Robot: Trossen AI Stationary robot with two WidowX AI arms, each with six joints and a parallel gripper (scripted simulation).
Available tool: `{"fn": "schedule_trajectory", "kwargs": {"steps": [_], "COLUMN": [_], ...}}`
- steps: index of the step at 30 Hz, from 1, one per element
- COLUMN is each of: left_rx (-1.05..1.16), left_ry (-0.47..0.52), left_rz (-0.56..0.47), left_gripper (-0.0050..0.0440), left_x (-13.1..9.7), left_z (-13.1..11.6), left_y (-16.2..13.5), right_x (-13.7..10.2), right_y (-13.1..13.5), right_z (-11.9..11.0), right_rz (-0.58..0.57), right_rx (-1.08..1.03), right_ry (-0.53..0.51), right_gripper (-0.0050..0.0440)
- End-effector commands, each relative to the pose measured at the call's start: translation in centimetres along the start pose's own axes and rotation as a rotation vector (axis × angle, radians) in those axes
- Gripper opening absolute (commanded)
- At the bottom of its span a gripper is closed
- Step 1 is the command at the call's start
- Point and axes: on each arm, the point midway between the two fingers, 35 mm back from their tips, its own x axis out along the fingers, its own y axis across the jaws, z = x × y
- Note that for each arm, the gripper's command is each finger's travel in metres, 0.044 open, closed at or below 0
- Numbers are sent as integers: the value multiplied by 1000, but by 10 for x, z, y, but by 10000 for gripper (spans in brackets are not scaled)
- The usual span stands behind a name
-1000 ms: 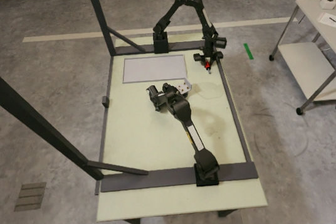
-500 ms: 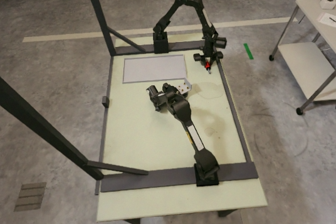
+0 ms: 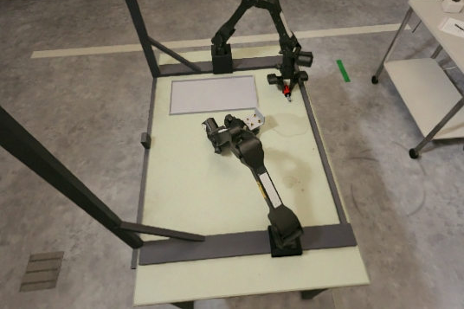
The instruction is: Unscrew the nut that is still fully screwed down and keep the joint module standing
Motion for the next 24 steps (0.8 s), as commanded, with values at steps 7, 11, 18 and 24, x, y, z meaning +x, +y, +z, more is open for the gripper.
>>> {"fn": "schedule_trajectory", "kwargs": {"steps": [7,11,18,24], "left_rx": [10,10,11,15], "left_ry": [17,17,19,28], "left_rz": [-25,-25,-28,-43], "left_gripper": [135,135,135,135], "left_x": [-7,-7,-11,-27], "left_z": [-7,-7,-9,-16], "left_y": [-6,-6,-6,-10], "right_x": [-3,-3,-3,-3], "right_y": [5,5,5,5], "right_z": [23,23,23,23], "right_rz": [8,8,8,8], "right_rx": [51,51,51,51], "right_ry": [-4,-4,-4,-4], "right_gripper": [245,245,245,245]}}
